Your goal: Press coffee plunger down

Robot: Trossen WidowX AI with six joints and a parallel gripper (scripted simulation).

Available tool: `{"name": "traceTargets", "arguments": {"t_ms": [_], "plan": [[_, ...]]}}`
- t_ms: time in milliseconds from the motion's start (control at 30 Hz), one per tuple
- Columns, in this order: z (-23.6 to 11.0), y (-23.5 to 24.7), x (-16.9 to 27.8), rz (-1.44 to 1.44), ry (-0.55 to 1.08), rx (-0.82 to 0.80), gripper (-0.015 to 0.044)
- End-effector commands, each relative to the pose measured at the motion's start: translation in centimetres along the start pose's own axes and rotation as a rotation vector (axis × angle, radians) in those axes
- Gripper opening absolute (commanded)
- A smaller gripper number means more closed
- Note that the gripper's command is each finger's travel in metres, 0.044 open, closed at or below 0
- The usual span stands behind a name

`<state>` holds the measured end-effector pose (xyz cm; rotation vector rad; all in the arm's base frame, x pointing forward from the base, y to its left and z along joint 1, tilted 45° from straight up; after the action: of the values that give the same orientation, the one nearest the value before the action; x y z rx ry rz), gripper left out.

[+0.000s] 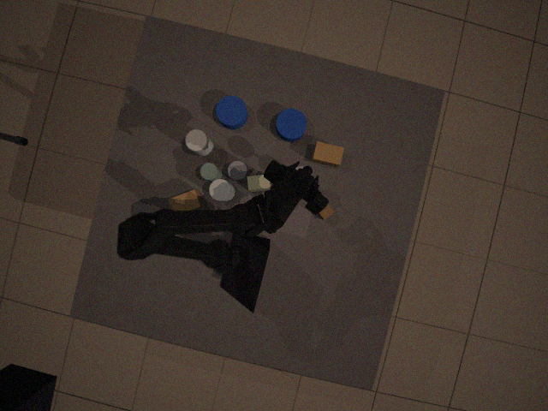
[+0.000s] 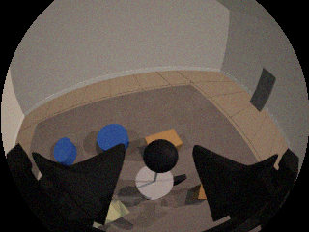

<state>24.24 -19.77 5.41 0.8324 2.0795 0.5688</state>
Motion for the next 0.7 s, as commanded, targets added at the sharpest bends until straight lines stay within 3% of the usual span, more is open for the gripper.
{"name": "traceTargets", "arguments": {"t_ms": [0, 100, 200, 667], "plan": [[0.03, -0.03, -0.05, 0.002, -0.003, 0.004, 0.0230], [0.03, -0.03, -0.05, 0.002, -0.003, 0.004, 0.0151], [0.03, -0.03, -0.05, 0.002, -0.003, 0.004, 0.0131], [0.54, -0.10, 0.47, 0.002, -0.002, 0.005, 0.0126]]}}
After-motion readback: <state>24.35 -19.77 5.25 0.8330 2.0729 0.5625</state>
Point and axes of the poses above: the point midway between the two fingers, 35 mm back from their tips, its own z axis out along the fingers, its own y axis across the jaws, x = y × z, the point moved 7 cm from there along -z, back along the fingers, and after that the axes turned 2 degrees about -z, right-handed, at the moved point
